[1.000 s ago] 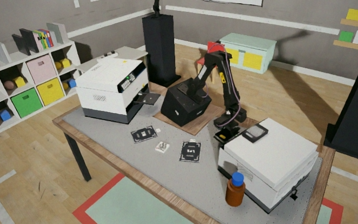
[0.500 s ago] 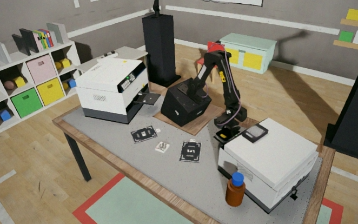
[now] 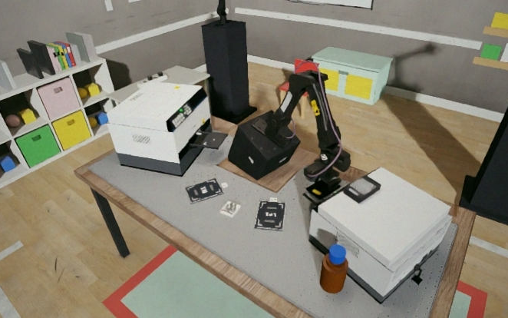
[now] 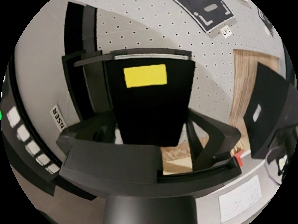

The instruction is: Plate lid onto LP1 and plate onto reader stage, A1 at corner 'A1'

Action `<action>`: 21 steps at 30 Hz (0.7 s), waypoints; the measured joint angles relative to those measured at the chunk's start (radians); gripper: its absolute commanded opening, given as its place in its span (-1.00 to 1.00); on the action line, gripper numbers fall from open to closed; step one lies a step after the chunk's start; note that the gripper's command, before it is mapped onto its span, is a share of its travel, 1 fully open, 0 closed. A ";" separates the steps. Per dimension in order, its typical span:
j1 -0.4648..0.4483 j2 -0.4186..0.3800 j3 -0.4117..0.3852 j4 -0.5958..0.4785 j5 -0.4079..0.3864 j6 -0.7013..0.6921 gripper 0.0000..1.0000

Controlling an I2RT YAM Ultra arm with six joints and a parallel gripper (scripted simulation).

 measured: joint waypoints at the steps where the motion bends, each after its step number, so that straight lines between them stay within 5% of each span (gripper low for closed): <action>1: 0.000 -0.002 0.000 0.000 0.000 0.000 0.71; 21: -0.002 -0.011 0.008 -0.031 0.000 0.000 0.71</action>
